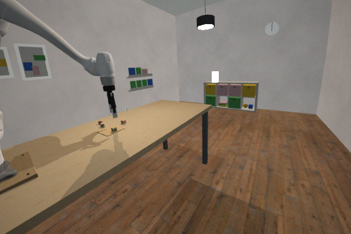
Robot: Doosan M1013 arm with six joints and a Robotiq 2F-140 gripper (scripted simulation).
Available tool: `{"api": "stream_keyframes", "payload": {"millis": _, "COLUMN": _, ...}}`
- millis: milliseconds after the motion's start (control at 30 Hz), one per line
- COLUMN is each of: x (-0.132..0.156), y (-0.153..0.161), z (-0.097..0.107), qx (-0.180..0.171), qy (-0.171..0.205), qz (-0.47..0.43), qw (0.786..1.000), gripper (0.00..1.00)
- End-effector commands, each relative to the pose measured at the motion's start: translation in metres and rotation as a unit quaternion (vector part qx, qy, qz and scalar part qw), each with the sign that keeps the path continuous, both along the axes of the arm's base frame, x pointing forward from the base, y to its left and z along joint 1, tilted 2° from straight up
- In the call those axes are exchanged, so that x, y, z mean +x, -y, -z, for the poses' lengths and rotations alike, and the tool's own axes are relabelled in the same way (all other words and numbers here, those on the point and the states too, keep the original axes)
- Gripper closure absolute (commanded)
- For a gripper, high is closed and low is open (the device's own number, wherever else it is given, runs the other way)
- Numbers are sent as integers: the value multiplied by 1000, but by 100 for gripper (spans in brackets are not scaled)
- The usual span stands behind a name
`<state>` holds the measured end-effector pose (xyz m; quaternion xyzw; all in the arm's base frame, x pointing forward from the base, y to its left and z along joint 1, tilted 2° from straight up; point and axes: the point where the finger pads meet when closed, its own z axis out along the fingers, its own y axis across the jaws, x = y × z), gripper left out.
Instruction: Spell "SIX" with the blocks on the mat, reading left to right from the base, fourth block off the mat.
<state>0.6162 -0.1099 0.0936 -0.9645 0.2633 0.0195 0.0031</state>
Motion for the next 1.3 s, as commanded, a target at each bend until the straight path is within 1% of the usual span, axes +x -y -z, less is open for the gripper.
{"api": "stream_keyframes", "payload": {"millis": 0, "x": 4, "y": -4, "z": 0, "qx": -2, "qy": -2, "qz": 41, "qw": 999, "gripper": 0}}
{"api": "stream_keyframes", "payload": {"millis": 33, "x": 8, "y": -5, "z": 0, "qx": -3, "qy": -3, "qz": 79, "qw": 997, "gripper": 0}}
{"api": "stream_keyframes", "payload": {"millis": 267, "x": 19, "y": -9, "z": 0, "qx": -7, "qy": -5, "qz": 188, "qw": 982, "gripper": 0}}
{"api": "stream_keyframes", "payload": {"millis": 500, "x": 30, "y": -13, "z": 1, "qx": -11, "qy": -6, "qz": 296, "qw": 955, "gripper": 0}}
{"api": "stream_keyframes", "payload": {"millis": 567, "x": 30, "y": -13, "z": 1, "qx": -11, "qy": -6, "qz": 296, "qw": 955, "gripper": 0}}
{"api": "stream_keyframes", "payload": {"millis": 600, "x": 34, "y": -15, "z": 1, "qx": -12, "qy": -7, "qz": 331, "qw": 943, "gripper": 0}}
{"api": "stream_keyframes", "payload": {"millis": 867, "x": 46, "y": -20, "z": 2, "qx": -17, "qy": -9, "qz": 448, "qw": 894, "gripper": 0}}
{"api": "stream_keyframes", "payload": {"millis": 1067, "x": 56, "y": -24, "z": 2, "qx": -20, "qy": -10, "qz": 531, "qw": 847, "gripper": 0}}
{"api": "stream_keyframes", "payload": {"millis": 1133, "x": 56, "y": -24, "z": 2, "qx": -20, "qy": -10, "qz": 531, "qw": 847, "gripper": 0}}
{"api": "stream_keyframes", "payload": {"millis": 1167, "x": 59, "y": -25, "z": 3, "qx": -21, "qy": -10, "qz": 562, "qw": 827, "gripper": 0}}
{"api": "stream_keyframes", "payload": {"millis": 1267, "x": 64, "y": -27, "z": 3, "qx": -22, "qy": -11, "qz": 600, "qw": 799, "gripper": 0}}
